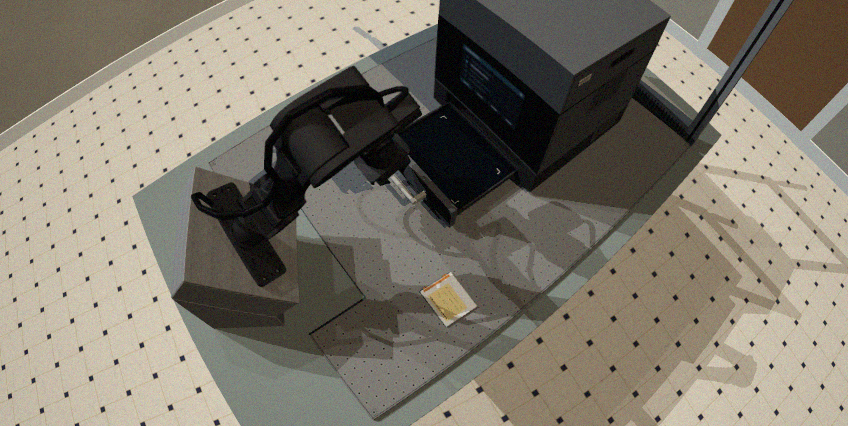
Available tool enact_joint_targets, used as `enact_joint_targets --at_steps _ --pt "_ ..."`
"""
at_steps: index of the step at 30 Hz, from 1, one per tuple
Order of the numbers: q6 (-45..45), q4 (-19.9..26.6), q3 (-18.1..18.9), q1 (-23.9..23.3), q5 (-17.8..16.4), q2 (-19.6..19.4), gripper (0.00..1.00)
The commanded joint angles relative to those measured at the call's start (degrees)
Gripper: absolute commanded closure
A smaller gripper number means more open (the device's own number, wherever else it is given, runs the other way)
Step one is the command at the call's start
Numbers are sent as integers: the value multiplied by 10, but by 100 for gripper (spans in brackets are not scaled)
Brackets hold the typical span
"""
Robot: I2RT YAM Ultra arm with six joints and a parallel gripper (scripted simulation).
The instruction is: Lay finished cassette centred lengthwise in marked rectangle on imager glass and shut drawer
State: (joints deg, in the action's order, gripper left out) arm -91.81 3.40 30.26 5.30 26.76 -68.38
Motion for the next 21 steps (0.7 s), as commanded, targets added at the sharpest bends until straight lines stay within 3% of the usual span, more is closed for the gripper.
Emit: enact_joint_targets --at_steps 1,21 --pt "12 26 12 18 5 26 65" --pt "18 44 17 25 6 39 65"
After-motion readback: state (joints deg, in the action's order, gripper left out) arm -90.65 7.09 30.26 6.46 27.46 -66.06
